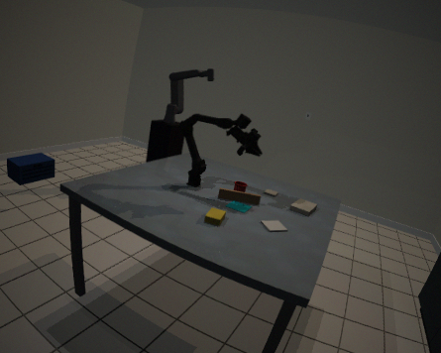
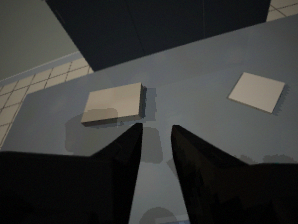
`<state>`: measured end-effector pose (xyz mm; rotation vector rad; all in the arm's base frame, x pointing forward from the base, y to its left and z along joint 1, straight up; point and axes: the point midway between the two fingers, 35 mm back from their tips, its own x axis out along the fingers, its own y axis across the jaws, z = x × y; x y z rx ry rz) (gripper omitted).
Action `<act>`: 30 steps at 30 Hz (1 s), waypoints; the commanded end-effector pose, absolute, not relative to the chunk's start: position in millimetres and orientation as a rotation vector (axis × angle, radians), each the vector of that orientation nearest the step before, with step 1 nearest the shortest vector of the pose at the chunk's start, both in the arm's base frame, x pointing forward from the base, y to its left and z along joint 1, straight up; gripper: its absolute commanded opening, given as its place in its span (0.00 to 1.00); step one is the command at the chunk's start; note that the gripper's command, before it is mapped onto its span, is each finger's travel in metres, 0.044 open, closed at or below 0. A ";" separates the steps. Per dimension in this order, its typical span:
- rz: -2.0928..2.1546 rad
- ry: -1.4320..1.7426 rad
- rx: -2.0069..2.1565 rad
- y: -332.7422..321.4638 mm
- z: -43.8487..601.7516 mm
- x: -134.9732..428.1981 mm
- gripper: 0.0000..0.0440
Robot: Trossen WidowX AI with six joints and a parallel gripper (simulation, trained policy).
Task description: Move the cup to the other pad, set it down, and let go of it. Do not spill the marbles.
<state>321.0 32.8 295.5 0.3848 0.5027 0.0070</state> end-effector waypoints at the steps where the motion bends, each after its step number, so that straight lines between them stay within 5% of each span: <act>1: 0.001 0.556 0.428 38.2 293.6 321.0 0.22; 30: -0.191 0.971 0.679 66.0 268.0 306.7 0.26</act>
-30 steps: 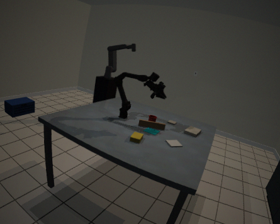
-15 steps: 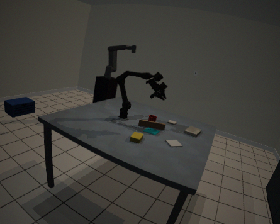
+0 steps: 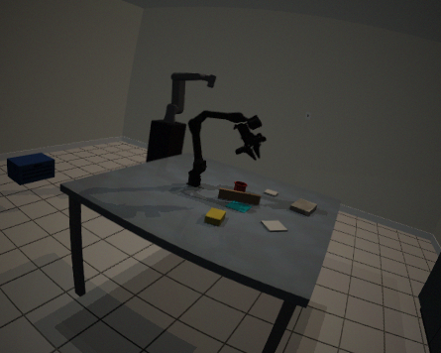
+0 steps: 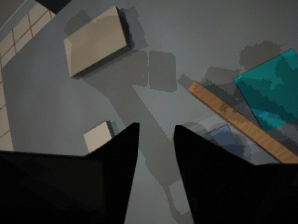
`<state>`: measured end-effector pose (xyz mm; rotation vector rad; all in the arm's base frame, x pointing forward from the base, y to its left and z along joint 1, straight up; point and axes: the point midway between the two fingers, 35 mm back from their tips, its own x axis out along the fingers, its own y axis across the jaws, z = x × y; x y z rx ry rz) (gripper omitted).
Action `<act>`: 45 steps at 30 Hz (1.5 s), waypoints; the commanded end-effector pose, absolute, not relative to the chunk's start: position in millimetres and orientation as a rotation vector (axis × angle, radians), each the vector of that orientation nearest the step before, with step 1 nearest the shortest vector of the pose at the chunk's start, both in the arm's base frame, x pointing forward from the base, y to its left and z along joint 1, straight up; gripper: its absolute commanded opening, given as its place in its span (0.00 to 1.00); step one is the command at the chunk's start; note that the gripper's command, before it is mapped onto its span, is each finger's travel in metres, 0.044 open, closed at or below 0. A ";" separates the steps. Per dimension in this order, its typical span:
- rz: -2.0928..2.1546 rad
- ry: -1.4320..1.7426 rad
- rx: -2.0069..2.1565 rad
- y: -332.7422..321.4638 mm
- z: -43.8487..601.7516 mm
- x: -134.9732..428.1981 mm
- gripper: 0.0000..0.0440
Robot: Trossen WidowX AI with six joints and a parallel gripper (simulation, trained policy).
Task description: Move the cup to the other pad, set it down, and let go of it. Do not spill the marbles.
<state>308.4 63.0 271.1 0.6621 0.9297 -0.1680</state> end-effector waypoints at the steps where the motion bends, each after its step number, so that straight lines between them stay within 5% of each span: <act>1: -0.201 0.984 0.684 66.5 266.7 305.9 0.26; 45: -0.650 1.457 0.622 48.3 183.1 267.1 0.32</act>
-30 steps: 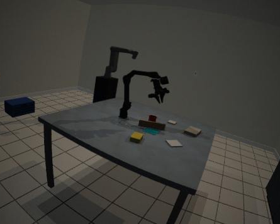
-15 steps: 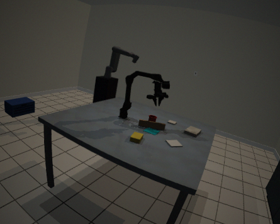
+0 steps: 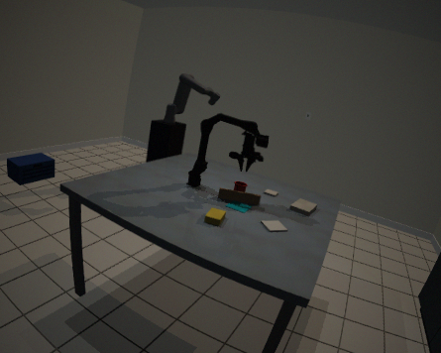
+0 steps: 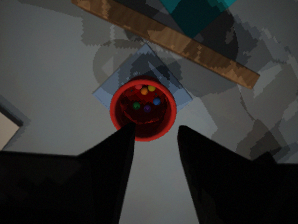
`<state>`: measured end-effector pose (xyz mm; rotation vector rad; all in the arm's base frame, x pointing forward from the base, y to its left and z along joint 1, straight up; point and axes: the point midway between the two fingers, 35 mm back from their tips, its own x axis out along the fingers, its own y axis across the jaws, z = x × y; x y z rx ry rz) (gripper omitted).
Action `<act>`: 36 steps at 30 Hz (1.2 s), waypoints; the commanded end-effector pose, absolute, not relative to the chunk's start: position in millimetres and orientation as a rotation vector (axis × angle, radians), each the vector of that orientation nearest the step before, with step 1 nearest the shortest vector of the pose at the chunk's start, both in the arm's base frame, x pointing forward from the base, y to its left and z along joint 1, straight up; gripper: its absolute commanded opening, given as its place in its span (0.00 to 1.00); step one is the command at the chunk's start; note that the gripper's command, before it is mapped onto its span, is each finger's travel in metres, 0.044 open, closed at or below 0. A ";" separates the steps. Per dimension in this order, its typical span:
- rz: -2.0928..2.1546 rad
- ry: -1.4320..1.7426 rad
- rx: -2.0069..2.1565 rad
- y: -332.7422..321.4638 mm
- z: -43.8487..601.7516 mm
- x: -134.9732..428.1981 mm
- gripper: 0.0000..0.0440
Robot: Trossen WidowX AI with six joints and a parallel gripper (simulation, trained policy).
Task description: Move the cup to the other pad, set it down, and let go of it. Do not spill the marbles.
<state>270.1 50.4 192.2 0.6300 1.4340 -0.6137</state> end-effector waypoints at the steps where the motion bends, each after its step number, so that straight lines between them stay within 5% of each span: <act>1: -0.657 1.461 0.621 47.9 180.7 266.5 0.32; 36: -0.762 1.572 0.510 46.9 75.9 249.7 0.37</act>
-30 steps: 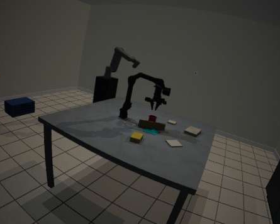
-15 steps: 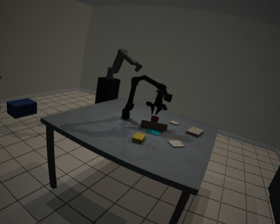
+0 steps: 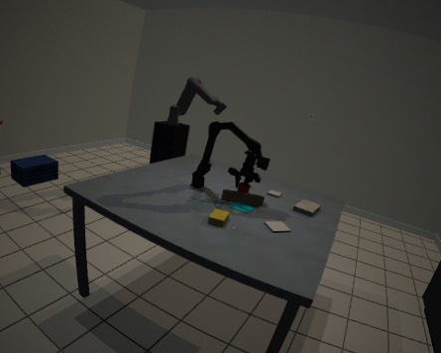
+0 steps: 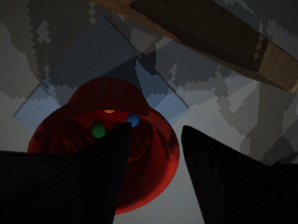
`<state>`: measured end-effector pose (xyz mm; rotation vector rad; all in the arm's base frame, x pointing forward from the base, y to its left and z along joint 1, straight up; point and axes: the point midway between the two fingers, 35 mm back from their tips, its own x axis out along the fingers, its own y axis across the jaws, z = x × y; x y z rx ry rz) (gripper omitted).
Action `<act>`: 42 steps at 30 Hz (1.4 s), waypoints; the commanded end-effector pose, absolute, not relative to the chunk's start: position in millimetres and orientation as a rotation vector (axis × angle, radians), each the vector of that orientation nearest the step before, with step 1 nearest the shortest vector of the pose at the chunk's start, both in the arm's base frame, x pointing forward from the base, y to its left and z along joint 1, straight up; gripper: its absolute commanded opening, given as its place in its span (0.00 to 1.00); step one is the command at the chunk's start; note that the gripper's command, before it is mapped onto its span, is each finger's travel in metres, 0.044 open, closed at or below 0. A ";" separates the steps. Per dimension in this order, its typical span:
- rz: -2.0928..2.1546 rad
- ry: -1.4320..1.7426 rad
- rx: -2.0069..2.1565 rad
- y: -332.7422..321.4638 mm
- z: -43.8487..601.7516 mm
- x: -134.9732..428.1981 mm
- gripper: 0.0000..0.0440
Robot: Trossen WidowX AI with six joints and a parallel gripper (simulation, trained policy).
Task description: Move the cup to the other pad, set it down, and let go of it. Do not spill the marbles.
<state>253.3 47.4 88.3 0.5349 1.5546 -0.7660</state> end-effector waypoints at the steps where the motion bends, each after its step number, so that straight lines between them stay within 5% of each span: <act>1: -0.757 1.576 0.505 47.0 72.3 249.0 0.37; 4: -0.737 1.585 0.489 47.5 62.5 247.4 0.34; 11: -0.690 1.584 0.447 44.6 52.2 247.7 0.00; 42: -0.697 1.409 0.650 28.4 119.4 281.9 0.00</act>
